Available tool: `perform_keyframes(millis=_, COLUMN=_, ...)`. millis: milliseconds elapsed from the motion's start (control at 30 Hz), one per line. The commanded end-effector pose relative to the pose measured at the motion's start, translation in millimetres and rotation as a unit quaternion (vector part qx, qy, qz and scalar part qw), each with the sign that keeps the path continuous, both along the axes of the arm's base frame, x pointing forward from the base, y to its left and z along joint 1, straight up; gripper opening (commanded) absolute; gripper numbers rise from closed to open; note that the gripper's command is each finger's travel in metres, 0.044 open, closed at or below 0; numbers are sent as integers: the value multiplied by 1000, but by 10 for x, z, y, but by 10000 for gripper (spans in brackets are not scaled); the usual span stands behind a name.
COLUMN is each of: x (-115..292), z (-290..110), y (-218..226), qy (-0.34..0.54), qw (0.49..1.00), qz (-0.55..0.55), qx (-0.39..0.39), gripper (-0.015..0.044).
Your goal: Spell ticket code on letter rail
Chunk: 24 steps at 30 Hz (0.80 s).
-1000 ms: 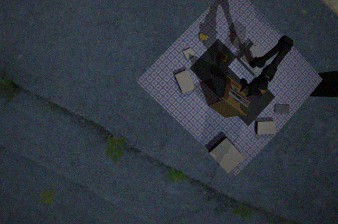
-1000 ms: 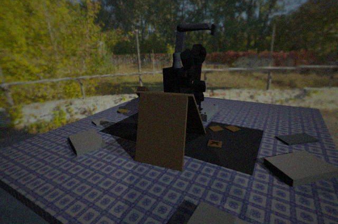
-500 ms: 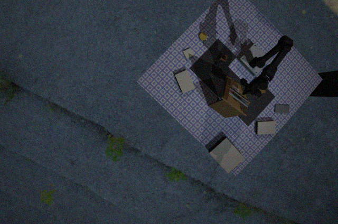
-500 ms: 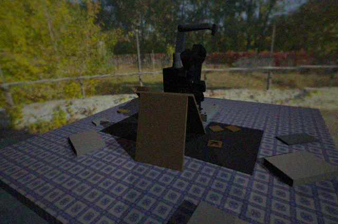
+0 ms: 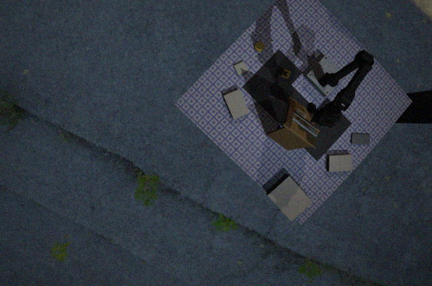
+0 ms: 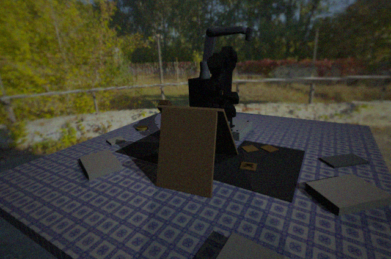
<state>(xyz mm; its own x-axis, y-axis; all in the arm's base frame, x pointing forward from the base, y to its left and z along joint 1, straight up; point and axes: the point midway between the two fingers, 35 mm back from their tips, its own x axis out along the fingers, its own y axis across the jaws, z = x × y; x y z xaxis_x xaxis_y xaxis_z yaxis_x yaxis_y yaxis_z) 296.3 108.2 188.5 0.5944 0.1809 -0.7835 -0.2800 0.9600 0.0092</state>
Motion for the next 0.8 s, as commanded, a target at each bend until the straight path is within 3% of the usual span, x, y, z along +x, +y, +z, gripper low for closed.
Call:
perform_keyframes(millis=0, x=60, z=26, y=118, qy=76, qw=997, qz=3, qx=-17, gripper=0)
perform_keyframes(millis=300, x=106, z=47, y=310, qy=234, qw=970, qz=0, qx=-67, gripper=0)
perform_keyframes(millis=767, x=121, z=18, y=304, qy=237, qw=969, qz=0, qx=-69, gripper=0)
